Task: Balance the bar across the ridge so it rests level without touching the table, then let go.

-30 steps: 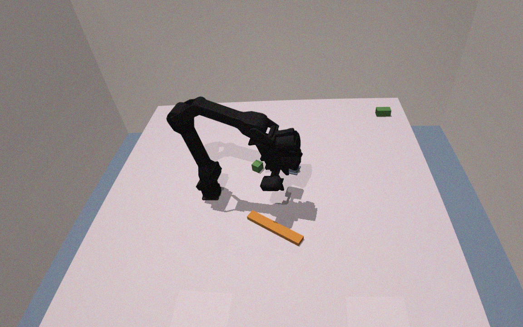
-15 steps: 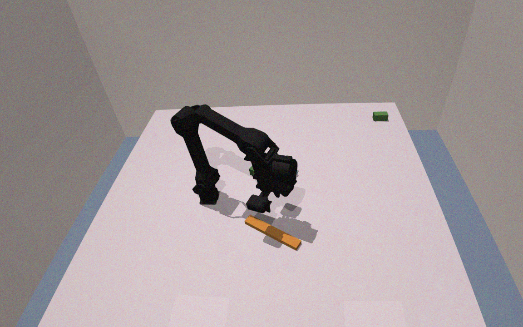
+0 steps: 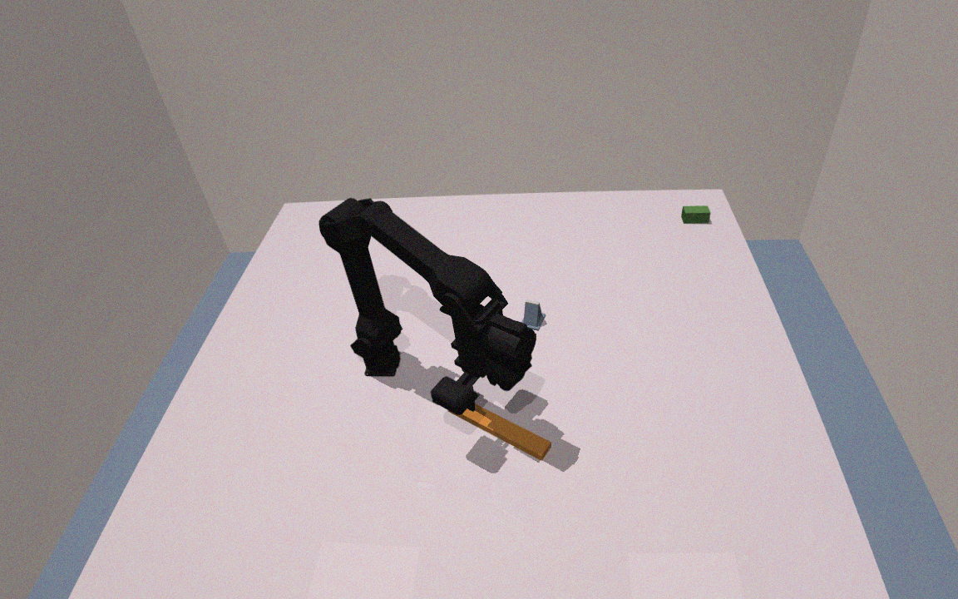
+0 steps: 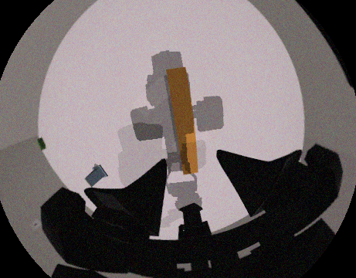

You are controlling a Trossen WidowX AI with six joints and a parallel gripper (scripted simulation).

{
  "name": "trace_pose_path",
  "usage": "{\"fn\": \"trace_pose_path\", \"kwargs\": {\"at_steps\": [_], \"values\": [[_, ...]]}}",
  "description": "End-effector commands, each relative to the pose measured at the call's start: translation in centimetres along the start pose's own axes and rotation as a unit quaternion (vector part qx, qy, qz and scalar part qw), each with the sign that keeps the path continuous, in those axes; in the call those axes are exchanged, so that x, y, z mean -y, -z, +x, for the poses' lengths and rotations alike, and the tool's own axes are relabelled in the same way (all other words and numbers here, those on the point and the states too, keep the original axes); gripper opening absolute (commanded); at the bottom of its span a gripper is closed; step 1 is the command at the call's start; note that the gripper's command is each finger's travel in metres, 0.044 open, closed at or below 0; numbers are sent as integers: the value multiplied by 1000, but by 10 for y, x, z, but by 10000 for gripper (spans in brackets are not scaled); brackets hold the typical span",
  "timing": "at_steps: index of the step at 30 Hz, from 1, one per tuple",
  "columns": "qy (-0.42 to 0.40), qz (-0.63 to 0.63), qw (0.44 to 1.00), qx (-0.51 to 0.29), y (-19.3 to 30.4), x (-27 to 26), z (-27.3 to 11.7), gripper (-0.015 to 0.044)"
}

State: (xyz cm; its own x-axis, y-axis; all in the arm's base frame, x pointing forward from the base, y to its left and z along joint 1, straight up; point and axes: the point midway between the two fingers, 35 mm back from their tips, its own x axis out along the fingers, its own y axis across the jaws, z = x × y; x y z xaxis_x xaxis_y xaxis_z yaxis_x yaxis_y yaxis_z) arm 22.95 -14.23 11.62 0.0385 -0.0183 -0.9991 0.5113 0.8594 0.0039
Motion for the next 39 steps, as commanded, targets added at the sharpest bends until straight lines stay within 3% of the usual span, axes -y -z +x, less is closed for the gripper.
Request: {"fn": "trace_pose_path", "kwargs": {"at_steps": [1,6,39], "values": [[2,-1,1000,-6,1,2,13,315],[2,-1,1000,-6,2,2,41,315],[2,-1,1000,-6,3,2,68,315]]}}
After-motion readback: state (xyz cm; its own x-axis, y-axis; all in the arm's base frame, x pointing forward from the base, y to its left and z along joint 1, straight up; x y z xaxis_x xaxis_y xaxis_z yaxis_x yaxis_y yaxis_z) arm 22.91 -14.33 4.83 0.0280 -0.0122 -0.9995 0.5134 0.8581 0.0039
